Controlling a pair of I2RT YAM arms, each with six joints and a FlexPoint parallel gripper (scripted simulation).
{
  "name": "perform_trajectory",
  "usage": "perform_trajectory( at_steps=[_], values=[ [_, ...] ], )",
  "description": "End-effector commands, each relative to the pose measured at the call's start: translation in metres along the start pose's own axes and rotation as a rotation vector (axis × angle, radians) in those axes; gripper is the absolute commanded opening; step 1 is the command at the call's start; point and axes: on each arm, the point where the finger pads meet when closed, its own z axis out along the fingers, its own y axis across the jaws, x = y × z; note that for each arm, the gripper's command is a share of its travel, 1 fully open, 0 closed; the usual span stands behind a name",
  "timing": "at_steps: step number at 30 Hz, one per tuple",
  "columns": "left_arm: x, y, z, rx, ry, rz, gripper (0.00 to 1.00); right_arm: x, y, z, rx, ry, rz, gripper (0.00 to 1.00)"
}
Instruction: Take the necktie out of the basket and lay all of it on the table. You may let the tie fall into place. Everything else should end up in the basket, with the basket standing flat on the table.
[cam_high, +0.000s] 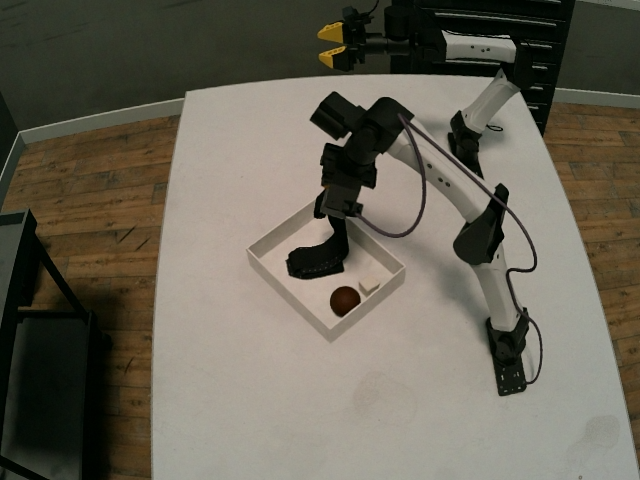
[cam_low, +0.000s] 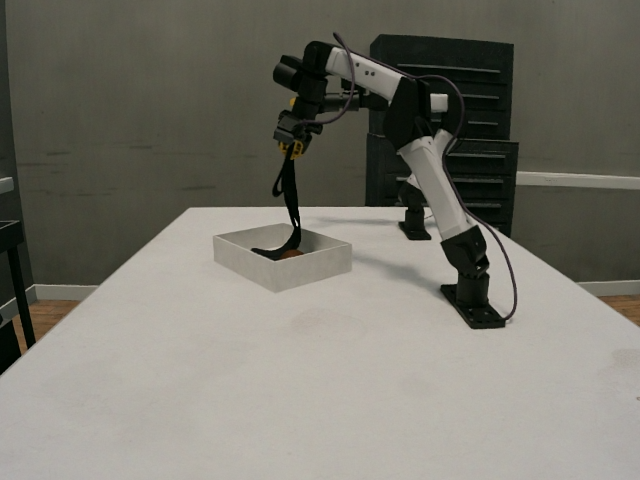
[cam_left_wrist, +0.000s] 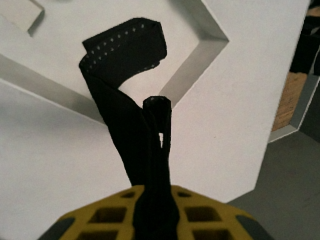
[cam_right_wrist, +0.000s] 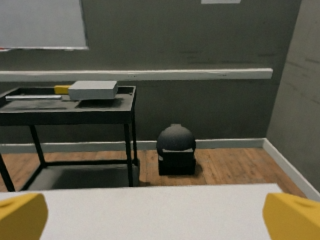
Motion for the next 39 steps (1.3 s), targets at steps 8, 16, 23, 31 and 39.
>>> perform_trajectory(
  at_steps=[8,16,23,31,39],
  values=[
    [0.004,-0.013,-0.043,-0.247,-0.12,-0.003,0.07,-0.001,0.0,0.0,0.0,-0.003,0.0,1.0],
    [-0.002,-0.01,-0.046,-0.244,-0.119,-0.003,0.07,-0.001,0.0,0.0,0.0,-0.003,0.0,1.0],
    [-0.011,-0.006,-0.05,-0.239,-0.118,-0.006,0.07,-0.001,0.0,0.0,0.0,-0.003,0.0,1.0],
    [-0.032,0.005,-0.058,-0.256,-0.13,-0.008,0.07,-0.001,0.0,0.0,0.0,-0.003,0.0,1.0],
    [-0.054,0.016,-0.067,-0.276,-0.141,-0.009,0.07,-0.001,0.0,0.0,0.0,-0.003,0.0,1.0]
  ],
)
